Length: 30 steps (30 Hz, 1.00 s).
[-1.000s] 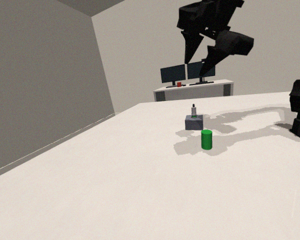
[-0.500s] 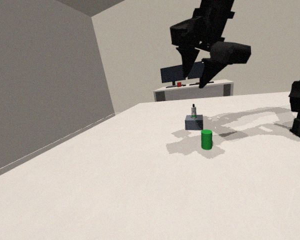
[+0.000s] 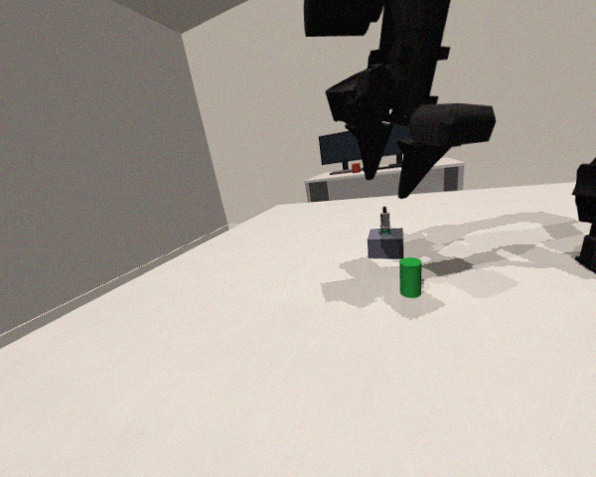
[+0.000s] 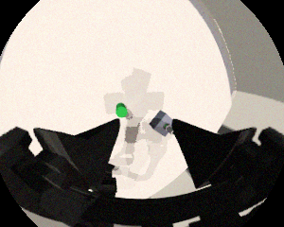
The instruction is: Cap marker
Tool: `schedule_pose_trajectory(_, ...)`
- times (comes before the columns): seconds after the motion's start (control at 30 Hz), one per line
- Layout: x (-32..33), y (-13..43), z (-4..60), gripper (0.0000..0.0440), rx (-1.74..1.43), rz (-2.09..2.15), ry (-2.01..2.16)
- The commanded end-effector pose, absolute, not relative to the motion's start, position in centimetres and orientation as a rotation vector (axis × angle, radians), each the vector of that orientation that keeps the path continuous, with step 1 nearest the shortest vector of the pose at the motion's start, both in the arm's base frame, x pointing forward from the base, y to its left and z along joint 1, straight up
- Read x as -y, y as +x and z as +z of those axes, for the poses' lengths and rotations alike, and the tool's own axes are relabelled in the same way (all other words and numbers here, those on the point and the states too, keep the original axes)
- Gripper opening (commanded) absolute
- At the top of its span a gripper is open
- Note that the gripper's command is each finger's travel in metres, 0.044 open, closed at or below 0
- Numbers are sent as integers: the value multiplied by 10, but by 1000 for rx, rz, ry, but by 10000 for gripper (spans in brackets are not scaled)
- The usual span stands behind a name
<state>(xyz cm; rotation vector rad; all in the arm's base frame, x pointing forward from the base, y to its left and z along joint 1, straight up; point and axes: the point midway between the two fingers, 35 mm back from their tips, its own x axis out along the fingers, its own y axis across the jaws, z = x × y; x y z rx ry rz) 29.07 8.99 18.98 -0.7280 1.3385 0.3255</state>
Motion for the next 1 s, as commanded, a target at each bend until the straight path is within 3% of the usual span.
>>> schedule_pose_trajectory(0.0, -93, 291, 183, 327, -1370, 342, -705)
schedule_pose_trajectory(0.97, -101, 280, 125, 320, -1620, 488, -538)
